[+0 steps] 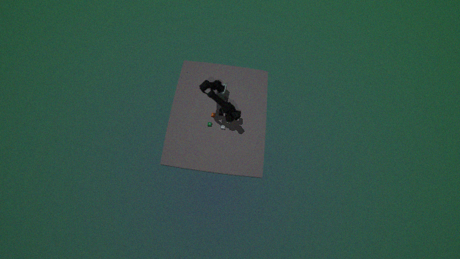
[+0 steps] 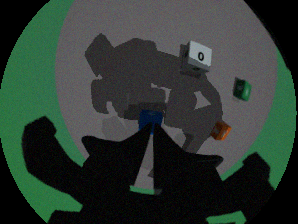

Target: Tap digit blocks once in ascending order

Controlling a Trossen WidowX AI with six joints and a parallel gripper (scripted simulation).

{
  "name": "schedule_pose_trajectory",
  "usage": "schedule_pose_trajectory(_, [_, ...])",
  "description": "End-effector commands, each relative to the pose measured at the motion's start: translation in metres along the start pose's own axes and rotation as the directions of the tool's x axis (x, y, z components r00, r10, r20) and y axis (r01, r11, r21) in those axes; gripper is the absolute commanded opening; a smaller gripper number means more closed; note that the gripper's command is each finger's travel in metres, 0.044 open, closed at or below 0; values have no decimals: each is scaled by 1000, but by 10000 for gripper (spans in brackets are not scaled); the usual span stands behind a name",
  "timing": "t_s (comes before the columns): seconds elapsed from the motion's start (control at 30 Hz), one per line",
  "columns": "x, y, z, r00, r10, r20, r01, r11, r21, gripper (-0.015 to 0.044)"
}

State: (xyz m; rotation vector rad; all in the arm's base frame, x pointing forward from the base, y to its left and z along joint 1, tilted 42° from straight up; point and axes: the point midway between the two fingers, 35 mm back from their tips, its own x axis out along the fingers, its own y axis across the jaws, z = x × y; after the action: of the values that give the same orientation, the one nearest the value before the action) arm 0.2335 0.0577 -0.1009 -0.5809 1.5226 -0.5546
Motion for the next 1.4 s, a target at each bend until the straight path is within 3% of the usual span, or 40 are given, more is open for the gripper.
schedule_pose_trajectory(0.0, [3,0,-1,1000,-5,-2,5,1000,-8,20])
schedule_pose_trajectory(0.17, [-27,0,-1,1000,-4,-2,4,1000,-8,20])
schedule_pose_trajectory(0.33, [-30,0,-1,1000,-4,-2,4,1000,-8,20])
schedule_pose_trajectory(0.5, [-98,2,0,1000,0,-2,0,1000,-10,20])
schedule_pose_trajectory(0.57, [-108,1,-1,1000,-2,-3,2,1000,-9,20])
schedule_pose_trajectory(0.77, [-109,-6,7,1000,3,-3,-3,1000,-11,20])
schedule_pose_trajectory(1.1, [-109,-151,92,1000,-7,0,7,1000,-7,20])
schedule_pose_trajectory(1.37, [-98,-159,95,1000,-10,0,10,1000,-6,20])
